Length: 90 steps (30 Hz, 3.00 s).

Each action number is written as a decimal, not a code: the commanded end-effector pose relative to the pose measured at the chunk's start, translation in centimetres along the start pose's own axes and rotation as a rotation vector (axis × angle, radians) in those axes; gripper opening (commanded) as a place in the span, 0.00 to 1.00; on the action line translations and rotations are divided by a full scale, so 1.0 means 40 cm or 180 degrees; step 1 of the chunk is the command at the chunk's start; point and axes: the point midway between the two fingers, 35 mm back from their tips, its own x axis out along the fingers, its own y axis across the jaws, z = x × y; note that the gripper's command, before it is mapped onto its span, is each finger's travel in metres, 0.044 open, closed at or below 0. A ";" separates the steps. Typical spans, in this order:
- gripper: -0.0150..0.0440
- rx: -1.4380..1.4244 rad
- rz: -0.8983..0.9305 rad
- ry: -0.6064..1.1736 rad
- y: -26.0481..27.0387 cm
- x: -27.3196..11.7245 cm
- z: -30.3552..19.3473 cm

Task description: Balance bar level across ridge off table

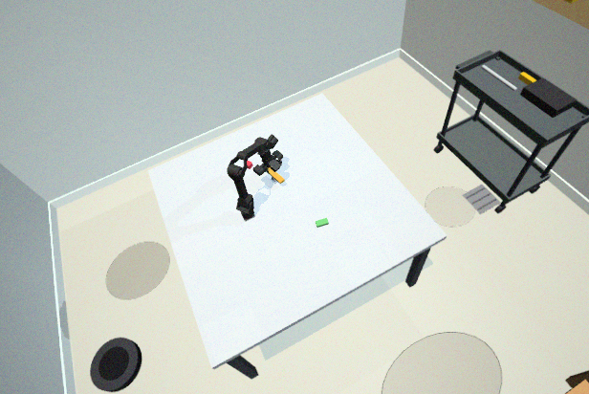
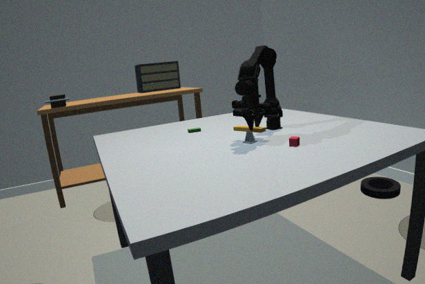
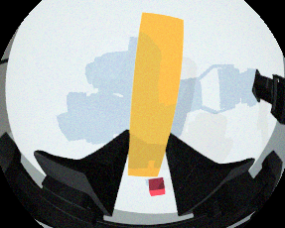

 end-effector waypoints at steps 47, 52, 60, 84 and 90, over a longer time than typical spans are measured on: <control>0.25 0.0009 0.0000 0.0001 -0.001 0.009 -0.001; 0.25 0.0009 0.0000 0.0001 -0.001 0.006 -0.001; 0.25 -0.0002 0.0008 0.0001 0.000 0.006 -0.001; 0.25 -0.0002 0.0008 0.0001 0.000 0.006 -0.001; 0.34 -0.0002 0.0008 0.0001 0.000 0.006 -0.001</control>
